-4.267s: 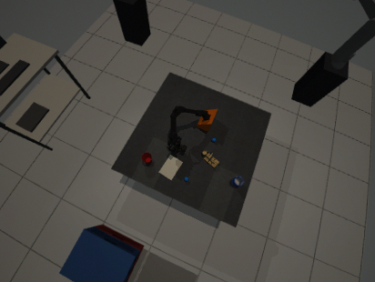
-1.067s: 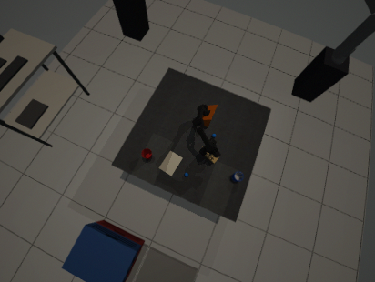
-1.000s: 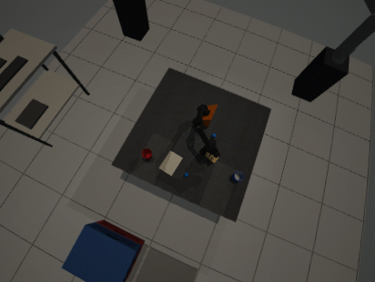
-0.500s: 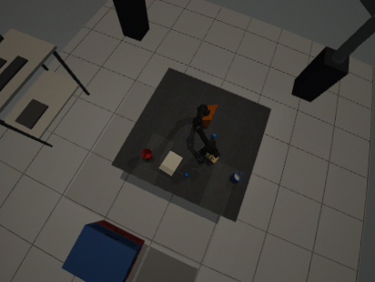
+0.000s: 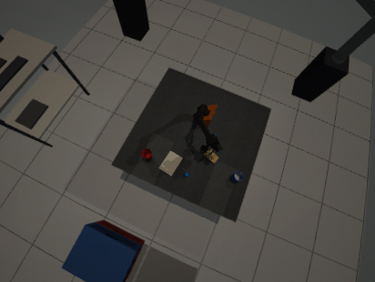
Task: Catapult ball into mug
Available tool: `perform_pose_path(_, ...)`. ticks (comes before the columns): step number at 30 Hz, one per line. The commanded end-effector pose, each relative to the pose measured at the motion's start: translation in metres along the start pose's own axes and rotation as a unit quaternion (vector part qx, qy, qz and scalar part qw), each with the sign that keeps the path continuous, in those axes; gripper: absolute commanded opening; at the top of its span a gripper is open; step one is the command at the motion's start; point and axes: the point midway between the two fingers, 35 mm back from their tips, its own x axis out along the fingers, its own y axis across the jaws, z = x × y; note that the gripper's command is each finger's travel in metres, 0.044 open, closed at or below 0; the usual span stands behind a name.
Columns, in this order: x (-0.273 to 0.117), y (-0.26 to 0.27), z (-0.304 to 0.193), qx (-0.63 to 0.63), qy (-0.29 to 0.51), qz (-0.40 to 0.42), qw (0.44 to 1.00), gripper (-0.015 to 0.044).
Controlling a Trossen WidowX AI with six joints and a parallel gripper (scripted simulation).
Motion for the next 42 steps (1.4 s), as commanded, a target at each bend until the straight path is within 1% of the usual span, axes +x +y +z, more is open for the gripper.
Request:
perform_pose_path(1,0.0,0.0,0.001,0.001,-0.002,0.0,1.0,0.044)
perform_pose_path(3,-0.002,0.001,0.013,0.013,-0.02,-0.004,1.0,0.044)
perform_pose_path(14,-0.026,0.004,0.108,0.098,-0.177,-0.031,0.979,0.044)
perform_pose_path(21,-0.053,0.005,0.163,0.14,-0.281,-0.045,0.948,0.044)
perform_pose_path(28,-0.089,0.011,0.212,0.17,-0.386,-0.057,0.905,0.044)
perform_pose_path(37,-0.144,0.022,0.26,0.194,-0.515,-0.068,0.832,0.044)
perform_pose_path(42,-0.148,0.023,0.263,0.195,-0.524,-0.068,0.826,0.044)
